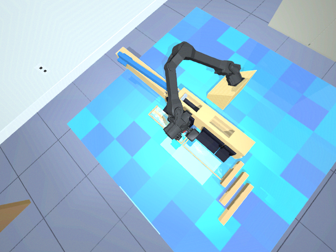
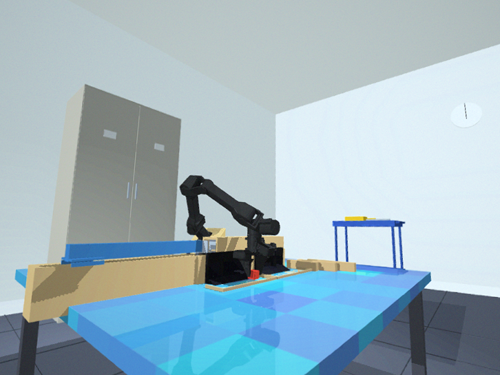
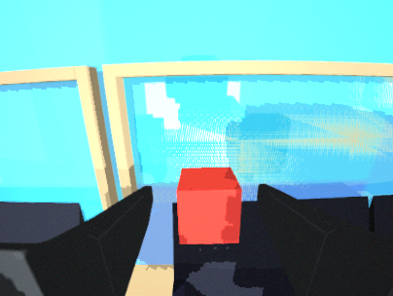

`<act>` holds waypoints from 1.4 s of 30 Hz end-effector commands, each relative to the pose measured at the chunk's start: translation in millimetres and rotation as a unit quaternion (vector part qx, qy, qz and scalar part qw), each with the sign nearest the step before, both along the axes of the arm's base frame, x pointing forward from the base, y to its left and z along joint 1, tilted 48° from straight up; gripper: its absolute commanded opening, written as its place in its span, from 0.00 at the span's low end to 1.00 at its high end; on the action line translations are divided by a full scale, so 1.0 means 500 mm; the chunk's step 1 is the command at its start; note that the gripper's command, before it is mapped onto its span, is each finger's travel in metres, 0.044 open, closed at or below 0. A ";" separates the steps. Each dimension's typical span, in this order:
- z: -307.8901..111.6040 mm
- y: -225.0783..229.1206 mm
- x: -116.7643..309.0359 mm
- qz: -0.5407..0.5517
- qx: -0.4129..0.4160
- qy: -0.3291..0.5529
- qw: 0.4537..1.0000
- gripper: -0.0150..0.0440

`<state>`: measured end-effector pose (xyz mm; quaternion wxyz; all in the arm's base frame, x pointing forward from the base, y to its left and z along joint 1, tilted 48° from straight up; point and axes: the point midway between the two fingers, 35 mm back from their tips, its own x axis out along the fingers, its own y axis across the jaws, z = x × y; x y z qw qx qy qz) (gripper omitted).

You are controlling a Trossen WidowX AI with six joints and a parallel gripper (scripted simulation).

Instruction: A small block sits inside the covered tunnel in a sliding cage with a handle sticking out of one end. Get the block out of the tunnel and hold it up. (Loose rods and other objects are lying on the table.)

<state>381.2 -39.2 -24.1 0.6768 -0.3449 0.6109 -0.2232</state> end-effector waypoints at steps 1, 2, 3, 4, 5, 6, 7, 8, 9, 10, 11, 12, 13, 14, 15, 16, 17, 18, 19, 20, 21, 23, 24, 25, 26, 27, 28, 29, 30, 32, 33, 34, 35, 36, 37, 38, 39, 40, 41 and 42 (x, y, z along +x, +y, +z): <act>0.001 0.000 0.001 -0.001 -0.001 -0.001 1.000 0.60; 0.001 0.000 0.001 -0.001 -0.001 -0.001 1.000 0.56; 0.001 0.000 0.001 -0.001 -0.001 -0.001 1.000 0.51; 0.001 0.000 0.001 -0.001 -0.001 -0.001 1.000 0.47; 0.001 0.000 0.001 -0.001 -0.001 -0.001 1.000 0.45; 0.001 0.000 0.001 -0.001 -0.001 -0.001 1.000 0.44; 0.001 0.000 0.001 -0.001 -0.001 -0.001 1.000 0.43; 0.001 0.000 0.001 -0.001 -0.001 -0.001 1.000 0.42; 0.001 0.000 0.001 -0.001 -0.001 -0.001 1.000 0.41; 0.001 0.000 0.001 -0.001 -0.001 -0.001 1.000 0.40; 0.002 0.001 0.001 -0.001 0.000 -0.001 1.000 0.35; 0.004 0.003 0.001 0.000 0.000 -0.001 1.000 0.31; 0.006 0.007 0.001 0.000 0.000 -0.001 1.000 0.26; 0.009 0.012 0.002 0.000 0.001 -0.001 1.000 0.25; 0.013 0.017 0.002 0.000 0.001 0.000 1.000 0.25; 0.018 0.024 0.003 0.000 0.002 0.000 1.000 0.25; 0.023 0.031 0.003 0.000 0.003 0.000 1.000 0.25; 0.028 0.039 0.003 0.000 0.003 0.000 1.000 0.25; 0.034 0.046 0.003 0.000 0.004 0.000 1.000 0.25; 0.039 0.053 0.003 0.000 0.004 0.001 1.000 0.25; 0.044 0.060 0.003 0.001 0.005 0.001 1.000 0.25; 0.055 0.074 0.002 0.001 0.006 0.001 1.000 0.25; 0.061 0.082 0.001 0.001 0.006 0.002 1.000 0.25; 0.067 0.089 0.000 0.001 0.006 0.002 1.000 0.25; 0.073 0.096 -0.001 0.001 0.007 0.002 1.000 0.25; 0.079 0.103 -0.002 0.001 0.007 0.002 1.000 0.25; 0.084 0.109 -0.003 0.001 0.007 0.002 1.000 0.25; 0.090 0.116 -0.004 0.001 0.007 0.003 1.000 0.25; 0.097 0.123 -0.006 0.001 0.007 0.003 1.000 0.25; 0.109 0.137 -0.009 0.001 0.007 0.003 1.000 0.25; 0.115 0.143 -0.011 0.001 0.007 0.003 1.000 0.25; 0.122 0.150 -0.013 0.001 0.007 0.004 1.000 0.25; 0.128 0.157 -0.015 0.001 0.007 0.004 1.000 0.25; 0.134 0.163 -0.017 0.001 0.006 0.004 1.000 0.25; 0.141 0.170 -0.019 0.001 0.006 0.004 1.000 0.25; 0.148 0.176 -0.022 0.001 0.006 0.004 1.000 0.25; 0.154 0.182 -0.024 0.001 0.005 0.004 1.000 0.25; 0.161 0.189 -0.027 0.000 0.005 0.004 1.000 0.25; 0.168 0.195 -0.030 0.000 0.004 0.004 1.000 0.25; 0.175 0.201 -0.033 0.000 0.004 0.005 1.000 0.25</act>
